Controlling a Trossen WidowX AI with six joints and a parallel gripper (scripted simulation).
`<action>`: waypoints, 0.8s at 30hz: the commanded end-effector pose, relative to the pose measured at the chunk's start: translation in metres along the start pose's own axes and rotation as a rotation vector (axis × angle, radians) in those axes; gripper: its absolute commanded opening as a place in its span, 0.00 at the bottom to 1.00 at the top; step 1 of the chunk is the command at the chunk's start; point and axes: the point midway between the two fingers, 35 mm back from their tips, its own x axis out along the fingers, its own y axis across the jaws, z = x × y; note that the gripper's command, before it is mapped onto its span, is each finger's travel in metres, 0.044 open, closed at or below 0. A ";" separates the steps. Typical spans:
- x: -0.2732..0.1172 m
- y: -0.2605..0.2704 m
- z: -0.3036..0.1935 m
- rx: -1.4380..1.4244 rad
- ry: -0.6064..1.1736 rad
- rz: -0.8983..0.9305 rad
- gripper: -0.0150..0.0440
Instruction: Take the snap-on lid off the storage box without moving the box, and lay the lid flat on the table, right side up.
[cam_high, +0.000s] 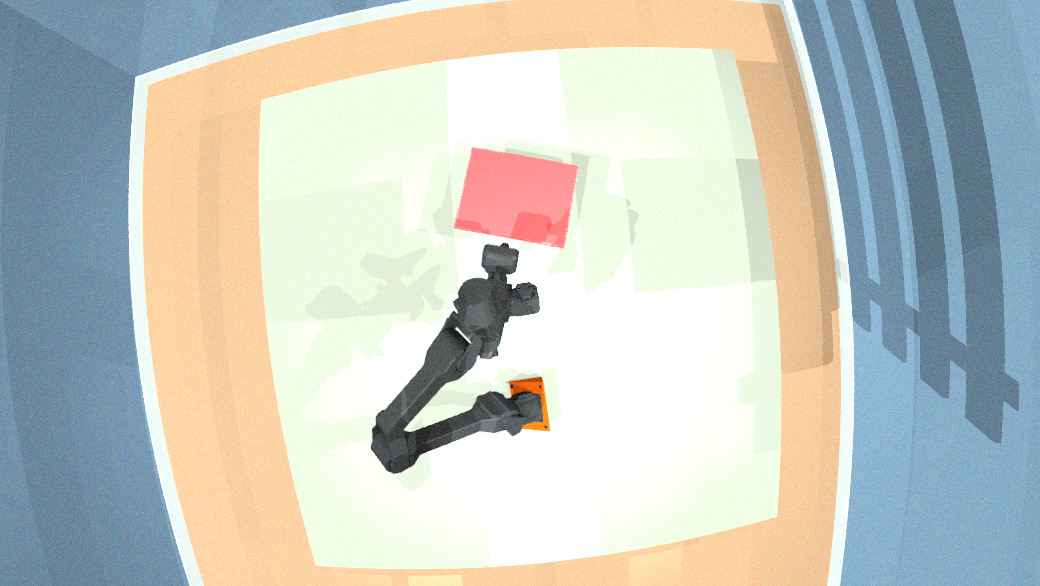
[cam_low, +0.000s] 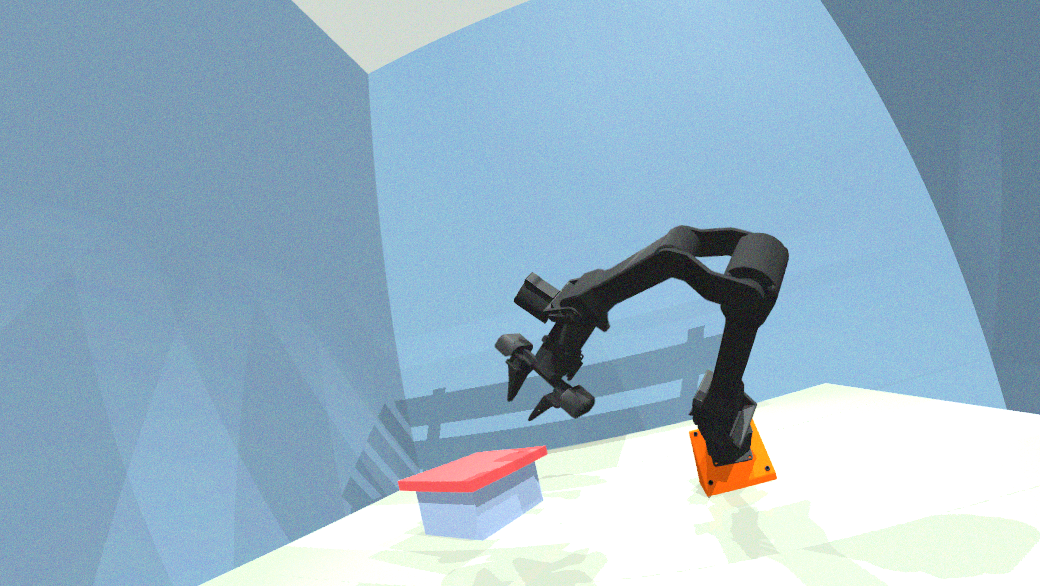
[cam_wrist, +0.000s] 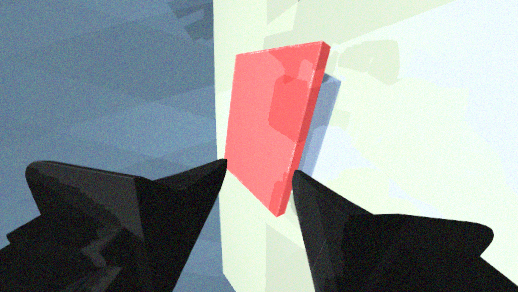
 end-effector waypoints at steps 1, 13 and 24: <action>0.000 -0.001 0.000 0.008 0.004 -0.004 0.65; 0.034 -0.043 -0.002 0.018 0.013 -0.008 0.65; 0.047 -0.041 -0.002 0.017 0.012 -0.009 0.65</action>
